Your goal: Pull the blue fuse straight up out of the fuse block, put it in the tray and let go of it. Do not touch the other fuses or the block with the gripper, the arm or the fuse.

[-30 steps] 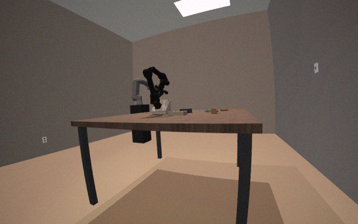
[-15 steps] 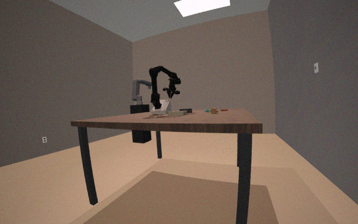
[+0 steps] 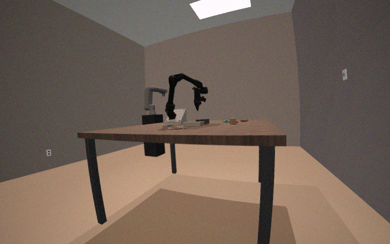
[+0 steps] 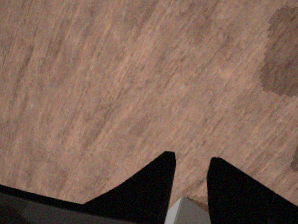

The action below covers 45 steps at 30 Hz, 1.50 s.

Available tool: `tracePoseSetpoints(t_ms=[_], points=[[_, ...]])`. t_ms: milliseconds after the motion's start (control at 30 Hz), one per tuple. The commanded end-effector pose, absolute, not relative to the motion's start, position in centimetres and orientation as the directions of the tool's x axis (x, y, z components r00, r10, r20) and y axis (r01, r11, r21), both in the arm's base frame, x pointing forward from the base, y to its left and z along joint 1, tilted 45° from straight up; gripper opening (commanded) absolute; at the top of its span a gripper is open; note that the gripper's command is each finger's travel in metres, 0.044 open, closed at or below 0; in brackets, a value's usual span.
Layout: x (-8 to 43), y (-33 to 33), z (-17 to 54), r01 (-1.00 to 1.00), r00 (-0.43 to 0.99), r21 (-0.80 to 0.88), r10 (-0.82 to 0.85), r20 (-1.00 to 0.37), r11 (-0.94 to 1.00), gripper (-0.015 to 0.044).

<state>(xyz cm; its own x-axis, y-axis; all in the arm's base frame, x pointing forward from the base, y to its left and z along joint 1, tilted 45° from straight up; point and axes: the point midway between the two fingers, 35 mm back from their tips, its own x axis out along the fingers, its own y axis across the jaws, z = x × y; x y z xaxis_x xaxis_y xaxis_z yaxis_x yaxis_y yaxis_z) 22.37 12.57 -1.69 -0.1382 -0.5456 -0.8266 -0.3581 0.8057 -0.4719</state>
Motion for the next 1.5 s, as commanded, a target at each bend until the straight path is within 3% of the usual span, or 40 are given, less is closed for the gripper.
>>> tracePoseSetpoints(t_ms=[0,200,1467], points=[[28.1,7.9,-1.2,0.176,-0.065,-0.629,-0.628,-0.775,0.758,0.0074],[30.8,3.9,-0.3,0.522,-0.037,-0.605,-0.693,-0.72,0.601,0.0074],[30.7,2.2,-1.8,0.522,-0.036,-0.606,-0.694,-0.719,0.601,0.0074]])
